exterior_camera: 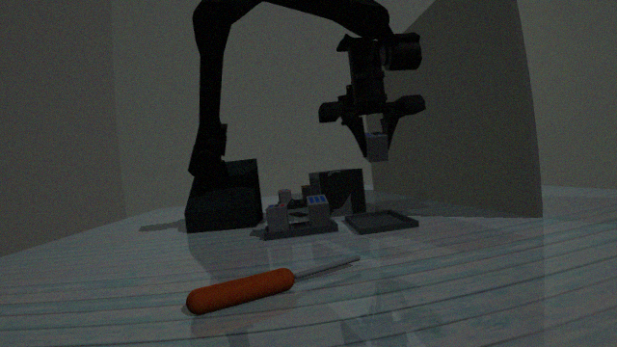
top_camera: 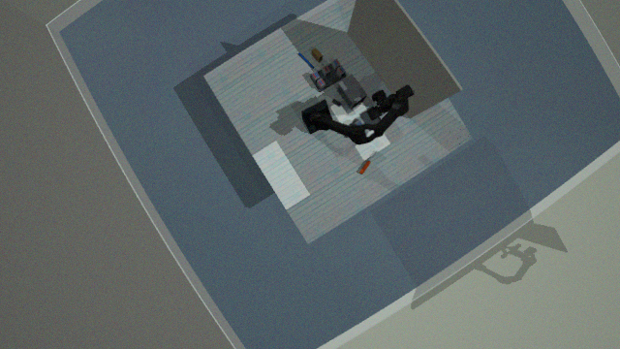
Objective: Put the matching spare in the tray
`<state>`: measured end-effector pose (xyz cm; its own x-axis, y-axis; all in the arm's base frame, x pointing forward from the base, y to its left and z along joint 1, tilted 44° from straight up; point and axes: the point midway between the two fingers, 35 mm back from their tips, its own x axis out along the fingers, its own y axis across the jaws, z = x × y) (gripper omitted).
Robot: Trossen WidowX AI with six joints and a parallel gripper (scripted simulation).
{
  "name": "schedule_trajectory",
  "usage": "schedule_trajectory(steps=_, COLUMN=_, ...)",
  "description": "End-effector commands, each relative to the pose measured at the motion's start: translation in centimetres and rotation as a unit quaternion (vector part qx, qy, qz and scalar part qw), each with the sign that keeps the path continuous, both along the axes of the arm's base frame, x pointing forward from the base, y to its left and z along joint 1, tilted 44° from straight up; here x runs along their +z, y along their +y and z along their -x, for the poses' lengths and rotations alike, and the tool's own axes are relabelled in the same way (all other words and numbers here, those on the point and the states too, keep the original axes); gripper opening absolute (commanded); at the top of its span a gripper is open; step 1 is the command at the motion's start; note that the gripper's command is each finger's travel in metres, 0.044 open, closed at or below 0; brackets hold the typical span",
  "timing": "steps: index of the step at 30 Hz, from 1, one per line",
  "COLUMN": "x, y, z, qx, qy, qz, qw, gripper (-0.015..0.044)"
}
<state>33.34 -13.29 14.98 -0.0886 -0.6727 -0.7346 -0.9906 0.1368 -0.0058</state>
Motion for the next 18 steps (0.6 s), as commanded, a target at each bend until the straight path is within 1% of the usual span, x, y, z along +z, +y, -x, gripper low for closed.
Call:
schedule_trajectory(steps=1, x=-0.4, y=-0.3, z=0.0, qx=0.003, qy=0.003, qz=0.002, qw=1.000, gripper=0.0000)
schedule_trajectory(steps=18, x=-1.5, y=-1.3, z=0.1, qx=0.003, qy=0.003, qz=0.002, qw=1.000, gripper=0.0000)
